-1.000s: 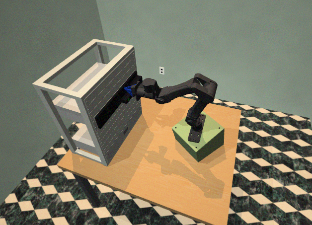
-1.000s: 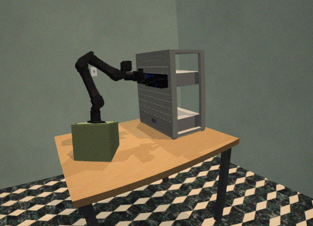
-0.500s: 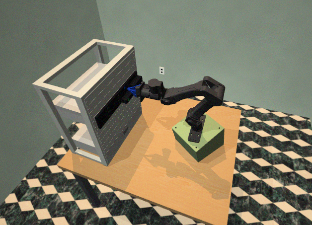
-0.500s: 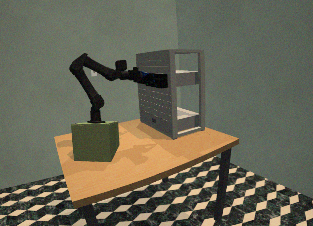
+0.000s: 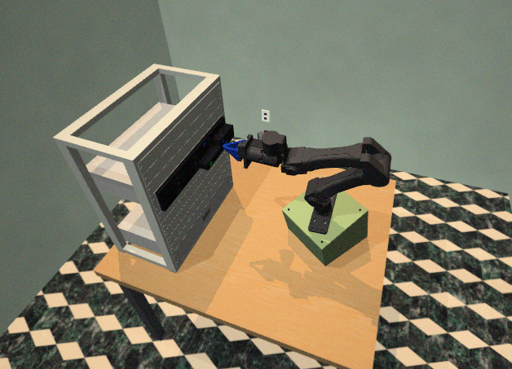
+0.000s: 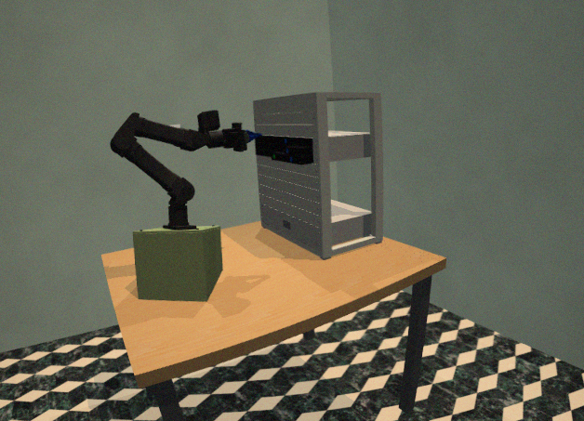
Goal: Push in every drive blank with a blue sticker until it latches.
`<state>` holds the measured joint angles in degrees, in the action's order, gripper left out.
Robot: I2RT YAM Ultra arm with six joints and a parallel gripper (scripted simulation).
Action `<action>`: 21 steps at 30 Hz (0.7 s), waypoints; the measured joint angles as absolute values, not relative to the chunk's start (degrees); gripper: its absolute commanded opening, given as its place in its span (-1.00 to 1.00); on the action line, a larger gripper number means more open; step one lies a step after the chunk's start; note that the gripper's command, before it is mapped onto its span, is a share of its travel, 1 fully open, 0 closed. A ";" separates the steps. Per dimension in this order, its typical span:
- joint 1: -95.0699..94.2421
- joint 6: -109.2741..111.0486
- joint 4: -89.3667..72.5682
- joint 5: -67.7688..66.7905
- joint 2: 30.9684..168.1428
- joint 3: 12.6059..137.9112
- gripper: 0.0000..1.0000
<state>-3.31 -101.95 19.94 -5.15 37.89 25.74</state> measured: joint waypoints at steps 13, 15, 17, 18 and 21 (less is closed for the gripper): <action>-3.38 -101.93 16.73 -5.61 36.05 24.95 -1.00; -3.16 -101.93 16.51 -5.52 36.07 24.53 -1.00; -2.66 -101.93 16.64 -5.13 36.03 24.60 -1.00; -2.22 -101.93 16.91 -4.84 36.03 24.49 -1.00; -0.34 -102.08 17.52 -3.55 35.73 23.14 -1.00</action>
<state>-0.34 -102.08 17.52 -3.55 35.73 23.14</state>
